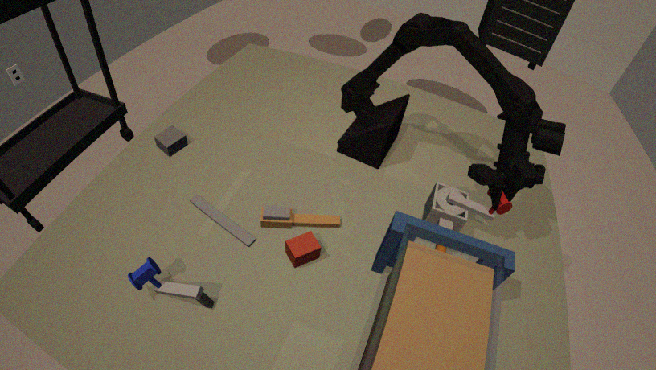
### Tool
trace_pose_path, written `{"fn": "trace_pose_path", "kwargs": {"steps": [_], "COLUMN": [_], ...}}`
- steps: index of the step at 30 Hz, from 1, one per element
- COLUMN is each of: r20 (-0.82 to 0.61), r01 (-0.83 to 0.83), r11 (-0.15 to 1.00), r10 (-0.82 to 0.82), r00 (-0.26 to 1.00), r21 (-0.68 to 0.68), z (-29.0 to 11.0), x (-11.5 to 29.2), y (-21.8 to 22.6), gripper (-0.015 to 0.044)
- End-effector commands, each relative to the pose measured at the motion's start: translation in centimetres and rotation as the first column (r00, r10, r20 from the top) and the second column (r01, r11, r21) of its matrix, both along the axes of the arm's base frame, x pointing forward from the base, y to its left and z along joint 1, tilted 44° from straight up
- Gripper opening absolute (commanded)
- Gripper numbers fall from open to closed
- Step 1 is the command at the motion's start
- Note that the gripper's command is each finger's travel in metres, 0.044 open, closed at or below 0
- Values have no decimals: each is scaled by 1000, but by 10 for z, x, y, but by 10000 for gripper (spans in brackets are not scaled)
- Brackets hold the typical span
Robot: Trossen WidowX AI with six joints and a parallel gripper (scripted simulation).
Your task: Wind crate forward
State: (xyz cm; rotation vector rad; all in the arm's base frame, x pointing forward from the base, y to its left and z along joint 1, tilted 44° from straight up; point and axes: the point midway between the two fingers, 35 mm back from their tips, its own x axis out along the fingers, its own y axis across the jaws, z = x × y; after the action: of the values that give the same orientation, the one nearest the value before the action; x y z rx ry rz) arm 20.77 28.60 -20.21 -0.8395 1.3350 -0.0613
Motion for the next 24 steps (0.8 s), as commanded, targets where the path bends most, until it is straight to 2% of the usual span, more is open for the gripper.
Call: {"fn": "trace_pose_path", "kwargs": {"steps": [1, 24], "r20": [-24, -26], "r01": [-1, -1], "r11": [1000, 1000], "r10": [0, 0], "r00": [1000, 1000], "r21": [-3, -3], "z": [-1, 3], "x": [-13, -36], "y": [0, 0], "gripper": [0, 0]}}
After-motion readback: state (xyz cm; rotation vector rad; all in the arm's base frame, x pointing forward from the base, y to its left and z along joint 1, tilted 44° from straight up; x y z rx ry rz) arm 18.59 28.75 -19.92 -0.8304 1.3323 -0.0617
